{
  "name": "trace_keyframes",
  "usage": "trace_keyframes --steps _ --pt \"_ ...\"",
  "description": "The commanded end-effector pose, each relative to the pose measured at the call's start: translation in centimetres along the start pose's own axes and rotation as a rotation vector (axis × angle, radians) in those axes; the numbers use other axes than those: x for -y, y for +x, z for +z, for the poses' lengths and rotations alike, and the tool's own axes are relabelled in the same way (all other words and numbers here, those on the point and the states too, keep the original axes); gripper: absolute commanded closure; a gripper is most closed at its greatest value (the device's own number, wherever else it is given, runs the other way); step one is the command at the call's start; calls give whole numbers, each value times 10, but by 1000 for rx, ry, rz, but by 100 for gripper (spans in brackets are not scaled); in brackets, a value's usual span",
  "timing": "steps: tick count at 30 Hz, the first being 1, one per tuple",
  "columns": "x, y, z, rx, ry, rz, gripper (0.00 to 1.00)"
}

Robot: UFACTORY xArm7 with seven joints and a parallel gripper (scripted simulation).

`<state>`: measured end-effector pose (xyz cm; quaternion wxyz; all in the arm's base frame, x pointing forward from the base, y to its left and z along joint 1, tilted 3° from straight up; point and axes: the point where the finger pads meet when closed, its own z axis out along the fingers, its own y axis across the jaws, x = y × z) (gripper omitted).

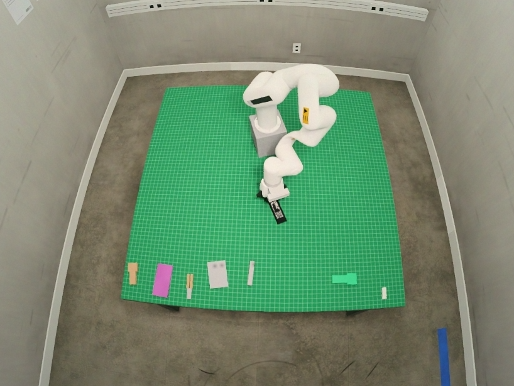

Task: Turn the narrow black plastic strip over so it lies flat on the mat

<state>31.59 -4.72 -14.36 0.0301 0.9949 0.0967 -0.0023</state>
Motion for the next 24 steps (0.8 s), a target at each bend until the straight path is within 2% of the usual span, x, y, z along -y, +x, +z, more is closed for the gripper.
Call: trace_keyframes --steps 1,9,12,18,24 --pt "0 1 -1 5 1 0 46" --pt "0 2 -7 127 -1 1 46" --pt "0 5 -18 127 -1 1 46" --pt "0 6 -18 142 2 0 46" --pt "0 8 -26 258 -1 1 46"
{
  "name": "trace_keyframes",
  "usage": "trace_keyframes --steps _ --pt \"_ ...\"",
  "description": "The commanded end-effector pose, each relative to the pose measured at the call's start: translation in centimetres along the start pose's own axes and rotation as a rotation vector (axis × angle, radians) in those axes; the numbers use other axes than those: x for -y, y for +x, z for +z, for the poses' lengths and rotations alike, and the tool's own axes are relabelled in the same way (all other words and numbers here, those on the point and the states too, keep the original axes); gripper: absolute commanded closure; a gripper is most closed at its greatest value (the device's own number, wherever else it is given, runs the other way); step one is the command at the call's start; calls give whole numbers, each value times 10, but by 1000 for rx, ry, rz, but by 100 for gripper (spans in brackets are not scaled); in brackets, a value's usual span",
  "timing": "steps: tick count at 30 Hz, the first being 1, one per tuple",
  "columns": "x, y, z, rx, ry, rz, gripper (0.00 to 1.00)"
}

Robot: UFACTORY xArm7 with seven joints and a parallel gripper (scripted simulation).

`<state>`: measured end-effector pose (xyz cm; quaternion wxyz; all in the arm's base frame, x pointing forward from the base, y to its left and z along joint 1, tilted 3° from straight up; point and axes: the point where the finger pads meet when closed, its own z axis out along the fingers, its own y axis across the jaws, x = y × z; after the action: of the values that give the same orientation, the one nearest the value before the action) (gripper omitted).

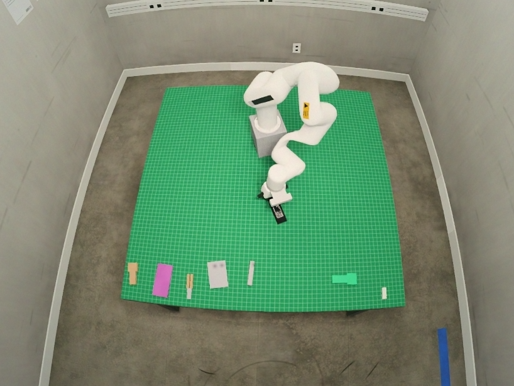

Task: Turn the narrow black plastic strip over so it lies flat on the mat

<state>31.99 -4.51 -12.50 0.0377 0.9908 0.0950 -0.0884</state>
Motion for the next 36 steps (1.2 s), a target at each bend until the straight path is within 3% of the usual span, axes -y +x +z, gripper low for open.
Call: trace_keyframes --steps 1,5,8,11,13,16,21,36 --pt "-1 4 -14 85 -2 3 46" --pt "0 5 -17 96 0 3 46" --pt "0 6 -20 177 2 2 46" --pt "0 6 -21 207 0 3 46" --pt "-1 9 -33 216 -1 4 46" --pt "0 10 -34 227 0 3 46" --pt "-1 15 -44 347 -1 4 46" --pt "-1 26 -66 316 -1 4 46"
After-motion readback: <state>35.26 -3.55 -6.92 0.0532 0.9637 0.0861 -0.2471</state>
